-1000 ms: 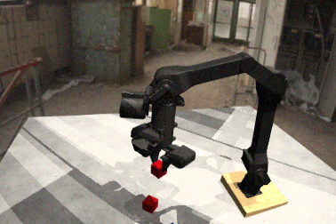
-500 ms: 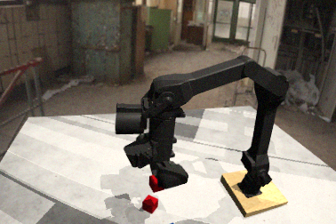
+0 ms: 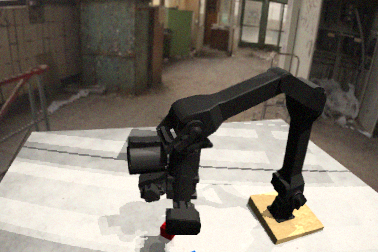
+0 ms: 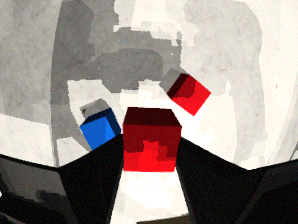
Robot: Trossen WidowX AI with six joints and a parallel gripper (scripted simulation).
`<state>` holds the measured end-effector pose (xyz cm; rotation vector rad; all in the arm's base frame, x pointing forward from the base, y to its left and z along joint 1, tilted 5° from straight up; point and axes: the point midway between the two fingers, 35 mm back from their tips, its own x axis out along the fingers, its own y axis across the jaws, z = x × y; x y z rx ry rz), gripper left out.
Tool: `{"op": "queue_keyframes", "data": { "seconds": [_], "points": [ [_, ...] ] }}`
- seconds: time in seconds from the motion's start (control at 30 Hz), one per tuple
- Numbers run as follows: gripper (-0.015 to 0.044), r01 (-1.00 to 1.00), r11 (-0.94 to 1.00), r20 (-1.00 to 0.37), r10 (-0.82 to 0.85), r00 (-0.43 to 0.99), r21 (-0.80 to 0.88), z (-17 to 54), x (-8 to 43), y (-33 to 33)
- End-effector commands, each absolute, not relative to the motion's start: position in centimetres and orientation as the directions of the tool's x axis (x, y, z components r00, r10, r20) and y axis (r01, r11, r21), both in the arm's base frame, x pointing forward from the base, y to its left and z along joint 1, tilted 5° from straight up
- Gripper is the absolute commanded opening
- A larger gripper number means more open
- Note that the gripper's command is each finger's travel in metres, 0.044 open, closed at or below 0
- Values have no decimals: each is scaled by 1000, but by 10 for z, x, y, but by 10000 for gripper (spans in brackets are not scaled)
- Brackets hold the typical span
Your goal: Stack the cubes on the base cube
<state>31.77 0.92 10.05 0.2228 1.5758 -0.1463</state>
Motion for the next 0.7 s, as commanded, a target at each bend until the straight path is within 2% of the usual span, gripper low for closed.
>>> {"op": "queue_keyframes", "data": {
  "seconds": [0.0,0.33,0.67],
  "points": [
    [105,320,946,-998,56,-20,46,95,318,21],
    [105,541,840,-998,60,-22,39,90,318,54],
    [105,555,831,-998,60,-22,38,89,318,56]
  ]
}}
